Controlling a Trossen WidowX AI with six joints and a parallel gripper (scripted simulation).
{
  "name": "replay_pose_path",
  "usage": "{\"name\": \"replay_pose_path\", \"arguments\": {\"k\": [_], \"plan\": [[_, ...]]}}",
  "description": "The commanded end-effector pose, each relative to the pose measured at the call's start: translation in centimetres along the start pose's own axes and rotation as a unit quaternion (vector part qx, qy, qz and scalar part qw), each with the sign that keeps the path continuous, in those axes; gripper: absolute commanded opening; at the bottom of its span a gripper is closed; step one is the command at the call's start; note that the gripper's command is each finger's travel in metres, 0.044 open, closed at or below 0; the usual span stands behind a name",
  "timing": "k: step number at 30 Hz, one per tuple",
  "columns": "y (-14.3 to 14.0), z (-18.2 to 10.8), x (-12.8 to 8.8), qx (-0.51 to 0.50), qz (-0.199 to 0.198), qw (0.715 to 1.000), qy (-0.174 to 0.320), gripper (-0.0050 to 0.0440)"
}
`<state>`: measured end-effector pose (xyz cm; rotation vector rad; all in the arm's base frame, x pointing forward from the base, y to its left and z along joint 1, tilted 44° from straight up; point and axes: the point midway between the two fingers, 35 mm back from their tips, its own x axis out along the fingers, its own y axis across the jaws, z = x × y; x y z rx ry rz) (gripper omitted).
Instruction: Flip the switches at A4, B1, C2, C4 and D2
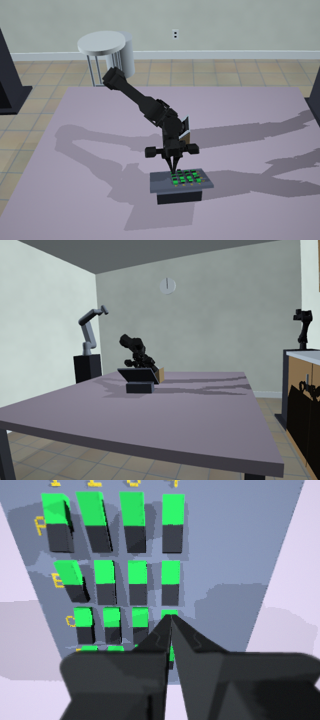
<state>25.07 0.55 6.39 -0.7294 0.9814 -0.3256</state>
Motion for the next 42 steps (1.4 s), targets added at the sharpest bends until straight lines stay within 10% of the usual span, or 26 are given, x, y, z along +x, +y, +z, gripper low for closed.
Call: {"name": "replay_pose_path", "arguments": {"k": [1, 34, 42], "plan": [[0.1, -0.1, 0.1, -0.002, 0.001, 1.0, 0.002, 0.0], [0.1, -0.1, 0.5, -0.002, 0.001, 1.0, 0.002, 0.0], [0.4, 0.3, -4.9, 0.012, 0.007, 1.0, -0.018, 0.0]]}}
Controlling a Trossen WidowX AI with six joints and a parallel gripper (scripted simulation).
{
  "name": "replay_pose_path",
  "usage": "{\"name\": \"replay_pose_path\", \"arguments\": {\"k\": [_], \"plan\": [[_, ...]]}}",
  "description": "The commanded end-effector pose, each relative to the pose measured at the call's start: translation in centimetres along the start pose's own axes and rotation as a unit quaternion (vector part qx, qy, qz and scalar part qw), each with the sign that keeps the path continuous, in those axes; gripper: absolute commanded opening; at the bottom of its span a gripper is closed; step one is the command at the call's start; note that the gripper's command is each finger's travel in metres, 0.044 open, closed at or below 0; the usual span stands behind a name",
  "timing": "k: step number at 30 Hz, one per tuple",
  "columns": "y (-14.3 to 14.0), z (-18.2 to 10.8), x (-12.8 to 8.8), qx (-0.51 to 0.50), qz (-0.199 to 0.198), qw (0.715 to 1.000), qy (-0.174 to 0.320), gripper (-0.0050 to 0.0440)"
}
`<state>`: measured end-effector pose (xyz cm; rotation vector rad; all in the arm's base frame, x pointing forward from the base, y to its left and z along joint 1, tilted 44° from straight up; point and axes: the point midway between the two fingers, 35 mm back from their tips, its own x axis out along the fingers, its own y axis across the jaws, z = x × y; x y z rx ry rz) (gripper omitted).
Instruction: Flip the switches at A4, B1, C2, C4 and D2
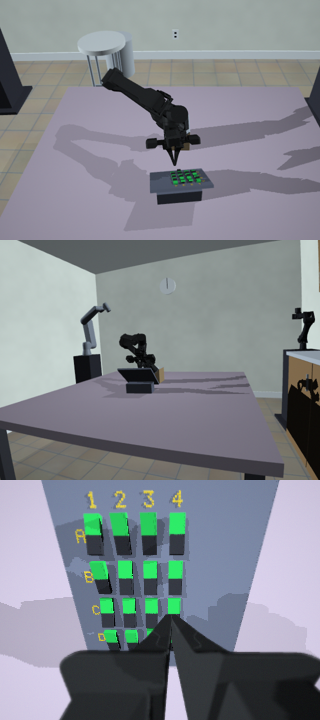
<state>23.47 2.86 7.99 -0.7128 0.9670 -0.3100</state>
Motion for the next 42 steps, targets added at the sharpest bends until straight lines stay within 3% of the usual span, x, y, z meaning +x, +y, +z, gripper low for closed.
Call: {"name": "replay_pose_path", "arguments": {"k": [1, 7, 11, 14, 20, 25, 42], "plan": [[-0.3, 0.1, -2.2, 0.003, -0.002, 1.0, -0.008, 0.0], [-0.4, -0.6, -2.9, -0.008, -0.006, 1.0, -0.002, 0.0], [3.2, -3.2, -2.8, -0.008, -0.003, 1.0, 0.0, 0.0], [4.4, -4.5, -2.8, -0.008, -0.006, 1.0, -0.002, 0.0], [4.4, -4.5, -2.7, -0.008, -0.006, 1.0, -0.001, 0.0], [4.4, -4.4, 0.5, -0.008, -0.006, 1.0, 0.011, 0.0], [4.3, -4.4, 1.6, -0.008, -0.007, 1.0, 0.011, 0.0]]}}
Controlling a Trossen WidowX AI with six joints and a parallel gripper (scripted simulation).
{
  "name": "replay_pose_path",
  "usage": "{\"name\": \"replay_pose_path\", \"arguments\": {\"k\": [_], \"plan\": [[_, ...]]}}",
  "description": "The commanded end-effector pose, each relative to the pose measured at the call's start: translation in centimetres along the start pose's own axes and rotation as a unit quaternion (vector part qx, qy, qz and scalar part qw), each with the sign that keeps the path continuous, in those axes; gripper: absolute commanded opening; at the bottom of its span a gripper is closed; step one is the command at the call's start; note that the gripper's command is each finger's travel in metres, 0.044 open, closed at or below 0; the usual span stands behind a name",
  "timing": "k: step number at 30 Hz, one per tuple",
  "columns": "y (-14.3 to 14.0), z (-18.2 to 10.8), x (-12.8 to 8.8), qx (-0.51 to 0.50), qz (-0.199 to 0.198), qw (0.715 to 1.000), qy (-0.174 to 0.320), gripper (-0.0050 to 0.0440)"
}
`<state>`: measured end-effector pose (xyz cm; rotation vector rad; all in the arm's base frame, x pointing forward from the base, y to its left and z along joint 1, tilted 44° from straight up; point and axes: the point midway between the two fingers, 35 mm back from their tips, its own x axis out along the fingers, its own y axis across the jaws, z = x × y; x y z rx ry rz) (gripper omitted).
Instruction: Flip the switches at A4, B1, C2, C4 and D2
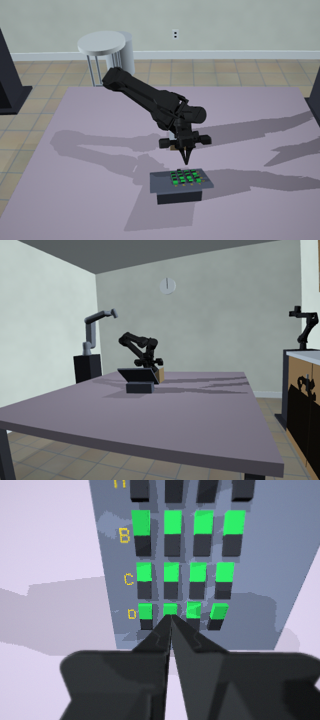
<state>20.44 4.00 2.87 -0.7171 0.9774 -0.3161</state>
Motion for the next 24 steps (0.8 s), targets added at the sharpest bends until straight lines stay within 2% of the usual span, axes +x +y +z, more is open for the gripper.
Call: {"name": "replay_pose_path", "arguments": {"k": [1, 16, 24], "plan": [[-0.2, -0.5, 0.7, -0.006, -0.005, 1.0, 0.005, 0.0], [-0.1, -0.5, 2.1, -0.006, -0.005, 1.0, 0.005, 0.0], [-0.1, -0.5, 2.1, -0.006, -0.005, 1.0, 0.005, 0.0]]}}
